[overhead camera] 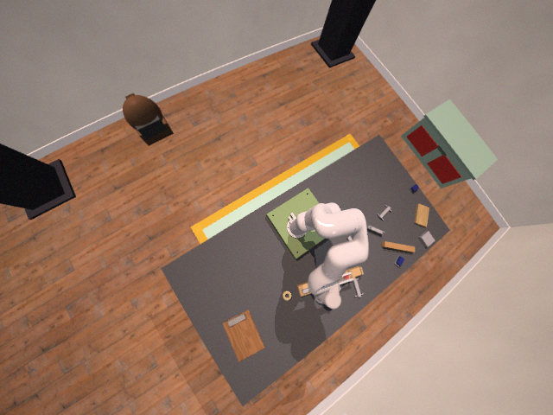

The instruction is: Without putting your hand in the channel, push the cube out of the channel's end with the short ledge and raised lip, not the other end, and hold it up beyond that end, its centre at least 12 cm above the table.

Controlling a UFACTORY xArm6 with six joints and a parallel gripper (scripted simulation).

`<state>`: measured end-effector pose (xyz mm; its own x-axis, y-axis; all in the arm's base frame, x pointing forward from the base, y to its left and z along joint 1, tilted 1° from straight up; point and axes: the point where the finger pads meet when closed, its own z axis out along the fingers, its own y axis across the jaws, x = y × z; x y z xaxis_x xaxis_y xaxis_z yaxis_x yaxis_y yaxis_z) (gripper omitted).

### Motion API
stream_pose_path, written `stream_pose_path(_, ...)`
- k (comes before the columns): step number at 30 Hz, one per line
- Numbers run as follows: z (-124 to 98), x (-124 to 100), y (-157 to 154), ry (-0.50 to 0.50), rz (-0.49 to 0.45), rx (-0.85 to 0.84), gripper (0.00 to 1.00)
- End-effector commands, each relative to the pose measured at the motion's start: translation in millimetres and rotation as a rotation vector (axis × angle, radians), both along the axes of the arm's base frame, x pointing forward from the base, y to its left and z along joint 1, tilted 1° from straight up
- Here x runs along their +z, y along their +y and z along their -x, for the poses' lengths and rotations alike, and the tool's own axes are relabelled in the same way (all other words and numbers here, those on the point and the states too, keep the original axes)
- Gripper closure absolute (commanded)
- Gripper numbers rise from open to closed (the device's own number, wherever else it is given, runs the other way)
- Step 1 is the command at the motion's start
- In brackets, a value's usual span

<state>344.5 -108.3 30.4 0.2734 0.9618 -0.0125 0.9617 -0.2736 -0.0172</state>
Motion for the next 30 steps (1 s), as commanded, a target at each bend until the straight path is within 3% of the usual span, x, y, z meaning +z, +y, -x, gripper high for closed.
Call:
stream_pose_path(1,-1.2,-11.5,-0.7,-0.003,0.003,-0.001,1.0)
stream_pose_path(30,-3.0,-18.2,5.3,-0.003,0.003,-0.001,1.0)
